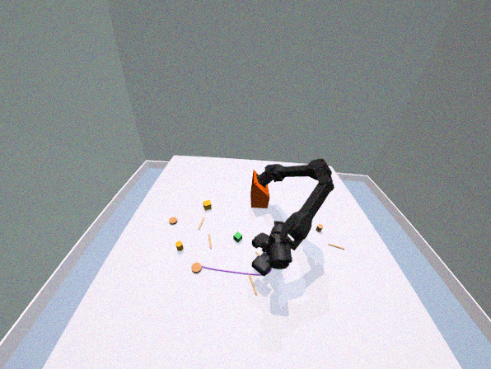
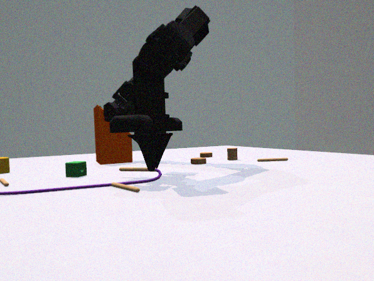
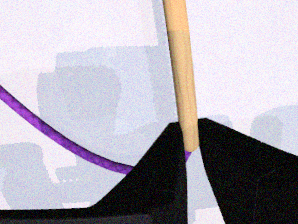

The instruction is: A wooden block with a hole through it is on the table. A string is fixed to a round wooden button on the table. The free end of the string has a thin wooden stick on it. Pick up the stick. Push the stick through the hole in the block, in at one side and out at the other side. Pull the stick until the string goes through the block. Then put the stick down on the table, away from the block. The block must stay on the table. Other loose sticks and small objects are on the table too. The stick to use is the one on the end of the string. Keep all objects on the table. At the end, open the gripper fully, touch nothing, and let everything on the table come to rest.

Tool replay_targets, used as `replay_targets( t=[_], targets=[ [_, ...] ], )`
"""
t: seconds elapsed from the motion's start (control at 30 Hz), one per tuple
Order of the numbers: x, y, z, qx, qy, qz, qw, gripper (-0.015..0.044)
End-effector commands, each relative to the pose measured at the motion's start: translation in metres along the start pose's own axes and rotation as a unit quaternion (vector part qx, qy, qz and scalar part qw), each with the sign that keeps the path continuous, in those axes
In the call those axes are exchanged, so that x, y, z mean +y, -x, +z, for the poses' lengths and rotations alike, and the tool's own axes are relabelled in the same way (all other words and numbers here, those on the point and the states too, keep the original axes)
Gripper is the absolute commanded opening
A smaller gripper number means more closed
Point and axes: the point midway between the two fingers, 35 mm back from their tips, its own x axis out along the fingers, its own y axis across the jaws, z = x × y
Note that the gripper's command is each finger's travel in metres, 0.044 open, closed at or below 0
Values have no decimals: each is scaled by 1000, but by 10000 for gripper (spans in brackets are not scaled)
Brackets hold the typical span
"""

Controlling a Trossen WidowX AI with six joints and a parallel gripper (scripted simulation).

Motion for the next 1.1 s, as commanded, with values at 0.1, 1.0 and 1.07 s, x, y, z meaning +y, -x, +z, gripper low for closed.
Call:
replay_targets(
  t=[0.1,1.0,1.07],
  targets=[
    [-1,0,5,2,-2,-1,1000,0],
    [1,0,41,0,-2,0,1000,0],
    [2,0,44,0,-2,0,1000,0]
  ],
)
